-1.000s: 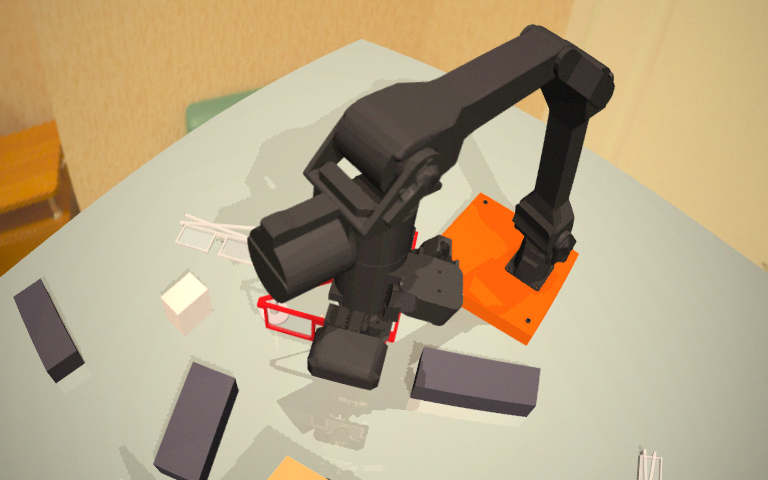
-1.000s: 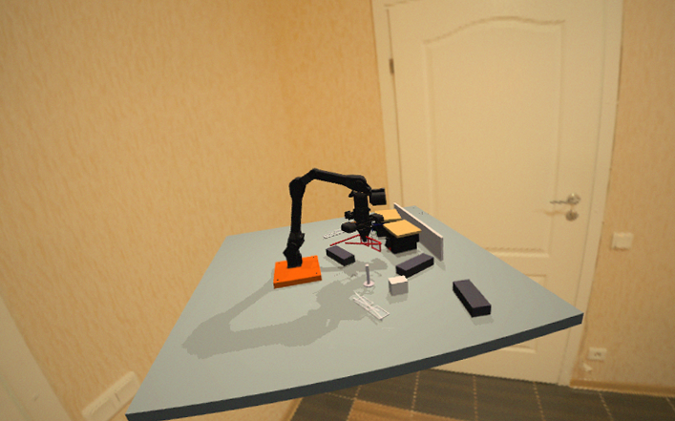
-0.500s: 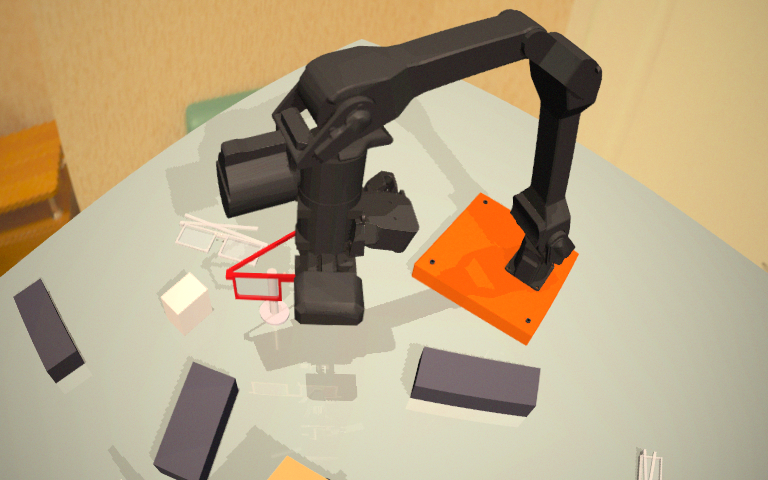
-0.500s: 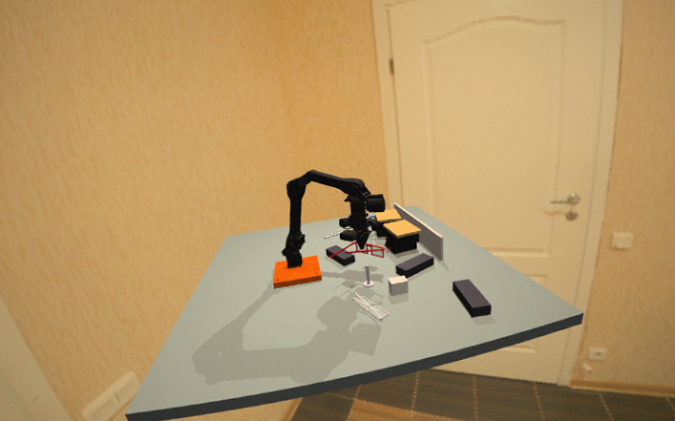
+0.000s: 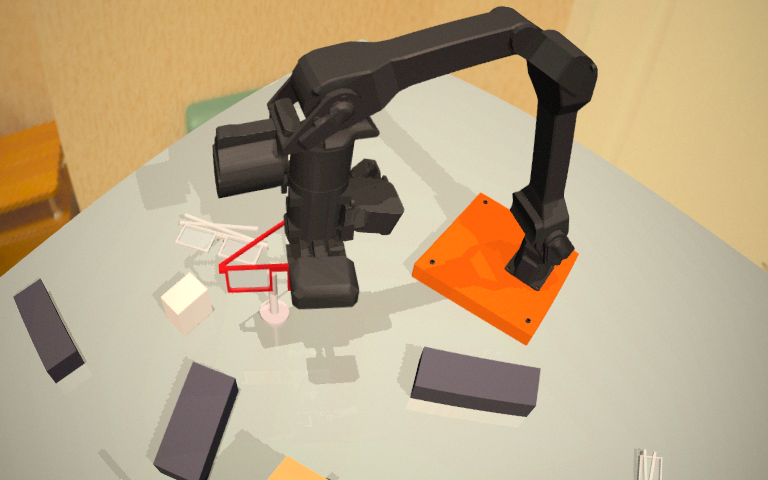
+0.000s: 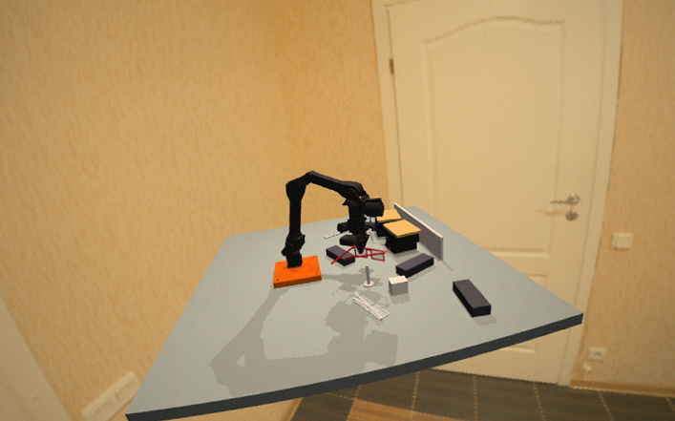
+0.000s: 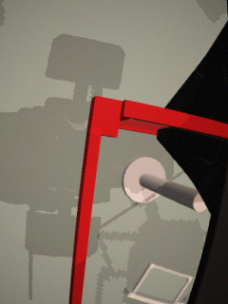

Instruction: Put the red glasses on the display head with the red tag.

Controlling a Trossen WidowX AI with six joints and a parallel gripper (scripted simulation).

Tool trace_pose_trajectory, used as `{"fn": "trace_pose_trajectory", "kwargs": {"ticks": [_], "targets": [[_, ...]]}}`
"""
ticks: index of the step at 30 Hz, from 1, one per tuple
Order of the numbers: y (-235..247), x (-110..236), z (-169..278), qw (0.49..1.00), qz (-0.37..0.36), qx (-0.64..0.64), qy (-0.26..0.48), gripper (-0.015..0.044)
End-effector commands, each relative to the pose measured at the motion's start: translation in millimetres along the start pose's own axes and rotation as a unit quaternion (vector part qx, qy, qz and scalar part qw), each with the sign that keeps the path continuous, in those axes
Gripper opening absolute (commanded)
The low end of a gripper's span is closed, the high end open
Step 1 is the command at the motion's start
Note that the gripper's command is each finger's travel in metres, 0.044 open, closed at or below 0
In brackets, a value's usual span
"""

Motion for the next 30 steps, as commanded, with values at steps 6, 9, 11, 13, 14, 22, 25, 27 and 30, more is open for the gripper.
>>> {"fn": "trace_pose_trajectory", "kwargs": {"ticks": [6,9,11,13,14,22,25,27,30], "targets": [[0.9,-40.9,-1.5,1.000,0.000,0.003,-0.005,0.0000],[1.1,-50.6,-2.5,1.000,0.000,0.003,-0.005,0.0000],[1.1,-51.3,-2.6,1.000,0.000,0.003,-0.005,0.0000],[1.1,-51.3,-2.6,1.000,0.000,0.003,-0.005,0.0000],[1.1,-51.3,-2.6,1.000,0.000,0.003,-0.005,0.0000],[-4.9,-51.3,-6.7,1.000,0.000,0.003,-0.005,0.0000],[-6.8,-51.3,-8.0,1.000,0.000,0.003,-0.005,0.0000],[-6.9,-51.3,-8.1,1.000,0.000,0.003,-0.005,0.0000],[-7.9,-51.3,-8.8,1.000,0.000,0.003,-0.005,0.0000]]}}
Point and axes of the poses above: the point midway between the two fingers, 35 mm back from their tips, its own x axis back along the fingers, its own y axis across the jaws, z = x × y, the point moved 3 cm from there along x, back along the fingers, and after that the axes turned 3 degrees about x, right-handed, at the moved point
